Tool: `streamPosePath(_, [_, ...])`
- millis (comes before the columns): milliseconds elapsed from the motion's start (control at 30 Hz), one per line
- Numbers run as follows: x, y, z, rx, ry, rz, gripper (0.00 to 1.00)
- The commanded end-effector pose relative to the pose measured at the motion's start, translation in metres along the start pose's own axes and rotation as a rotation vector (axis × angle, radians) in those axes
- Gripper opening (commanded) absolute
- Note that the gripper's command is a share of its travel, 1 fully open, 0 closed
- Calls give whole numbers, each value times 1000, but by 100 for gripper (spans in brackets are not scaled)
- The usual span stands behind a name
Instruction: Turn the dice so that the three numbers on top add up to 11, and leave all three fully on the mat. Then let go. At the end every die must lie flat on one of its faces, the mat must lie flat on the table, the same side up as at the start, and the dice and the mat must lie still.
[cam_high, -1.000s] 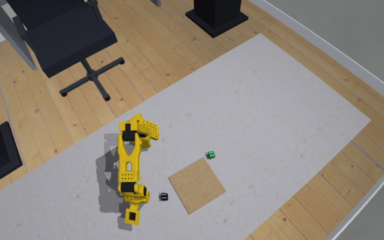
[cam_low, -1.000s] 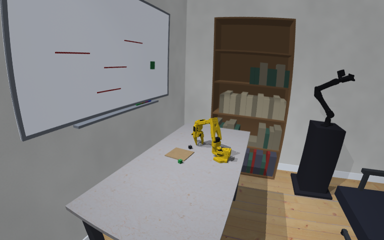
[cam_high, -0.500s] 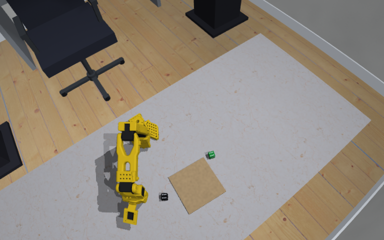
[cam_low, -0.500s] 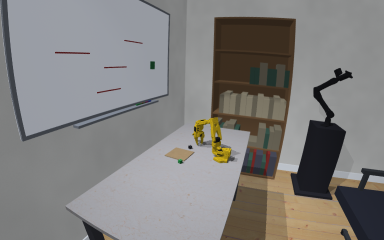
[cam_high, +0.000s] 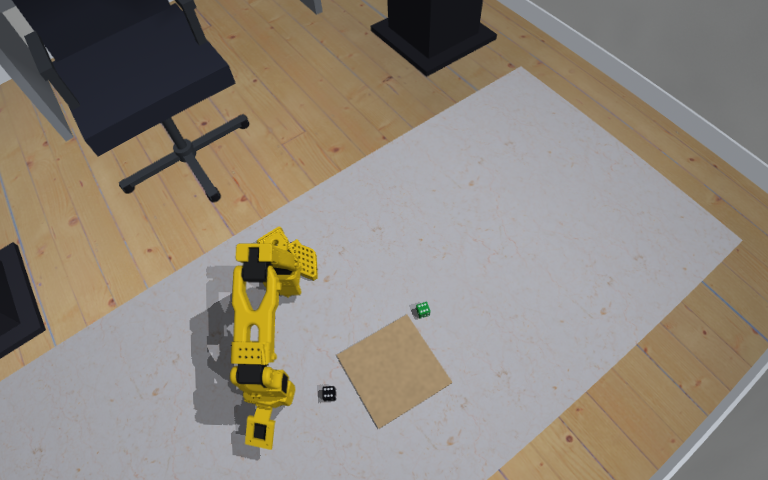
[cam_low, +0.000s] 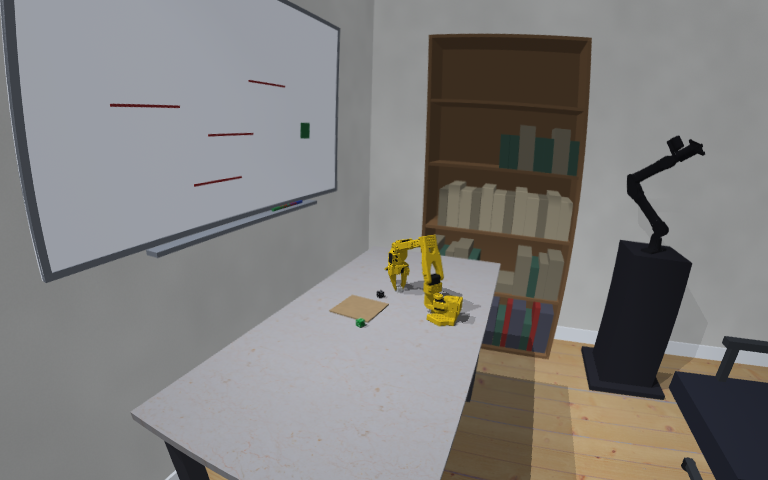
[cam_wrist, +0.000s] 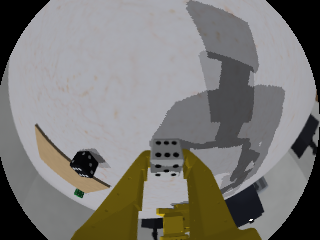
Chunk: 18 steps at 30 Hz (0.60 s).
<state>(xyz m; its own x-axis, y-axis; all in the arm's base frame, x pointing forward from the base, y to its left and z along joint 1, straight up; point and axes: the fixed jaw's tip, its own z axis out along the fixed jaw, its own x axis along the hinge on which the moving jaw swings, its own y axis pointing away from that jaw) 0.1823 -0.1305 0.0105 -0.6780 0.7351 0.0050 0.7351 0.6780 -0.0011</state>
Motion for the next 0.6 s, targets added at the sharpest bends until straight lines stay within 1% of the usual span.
streamPosePath(0, [-5,-2,-6,-7,-40,2,9])
streamPosePath(133, [-5,-2,-6,-7,-40,2,9])
streamPosePath(400, [-5,-2,-6,-7,-40,2,1])
streamPosePath(567, [-5,-2,-6,-7,-40,2,0])
